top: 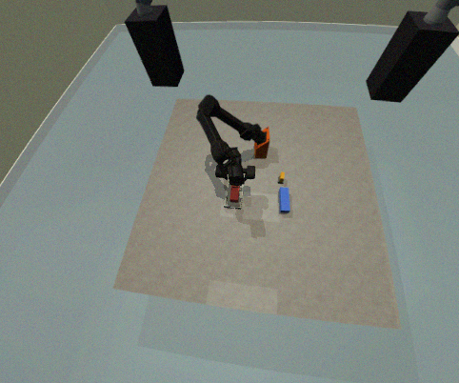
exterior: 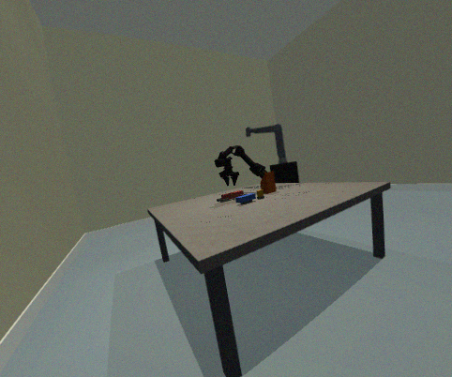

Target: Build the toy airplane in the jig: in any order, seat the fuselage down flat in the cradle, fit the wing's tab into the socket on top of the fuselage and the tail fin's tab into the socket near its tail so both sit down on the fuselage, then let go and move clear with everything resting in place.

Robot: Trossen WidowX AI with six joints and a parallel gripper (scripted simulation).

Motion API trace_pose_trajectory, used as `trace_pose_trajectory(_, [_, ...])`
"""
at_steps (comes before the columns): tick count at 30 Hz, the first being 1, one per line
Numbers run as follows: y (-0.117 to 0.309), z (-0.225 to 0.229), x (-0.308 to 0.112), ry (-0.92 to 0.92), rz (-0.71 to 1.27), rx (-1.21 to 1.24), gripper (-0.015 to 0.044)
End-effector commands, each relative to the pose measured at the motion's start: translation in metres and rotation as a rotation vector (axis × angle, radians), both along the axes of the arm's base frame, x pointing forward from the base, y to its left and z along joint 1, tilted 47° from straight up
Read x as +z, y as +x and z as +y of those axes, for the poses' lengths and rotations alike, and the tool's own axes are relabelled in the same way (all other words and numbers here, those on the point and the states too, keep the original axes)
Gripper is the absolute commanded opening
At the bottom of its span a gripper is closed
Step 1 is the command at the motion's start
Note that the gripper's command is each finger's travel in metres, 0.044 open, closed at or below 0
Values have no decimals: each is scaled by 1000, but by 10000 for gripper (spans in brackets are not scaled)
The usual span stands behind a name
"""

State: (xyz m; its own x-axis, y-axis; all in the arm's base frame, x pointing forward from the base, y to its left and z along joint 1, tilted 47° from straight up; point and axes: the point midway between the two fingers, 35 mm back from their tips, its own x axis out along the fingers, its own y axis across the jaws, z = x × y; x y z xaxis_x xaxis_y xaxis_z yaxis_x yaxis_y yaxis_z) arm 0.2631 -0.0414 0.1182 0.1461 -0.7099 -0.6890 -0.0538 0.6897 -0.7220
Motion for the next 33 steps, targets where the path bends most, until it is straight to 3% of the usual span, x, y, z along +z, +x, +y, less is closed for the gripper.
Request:
trace_pose_trajectory(1, [-6, 23, 24, -3, -8, -2, 440])
trace_pose_trajectory(11, [9, 38, 12, 4, -1, 18, 440])
trace_pose_trajectory(21, [54, 131, -72, 32, -7, 25, 440])
trace_pose_trajectory(29, [51, 199, -159, 12, 1, 16, 440])
trace_pose_trajectory(33, [49, 204, -167, 9, 1, 13, 440])
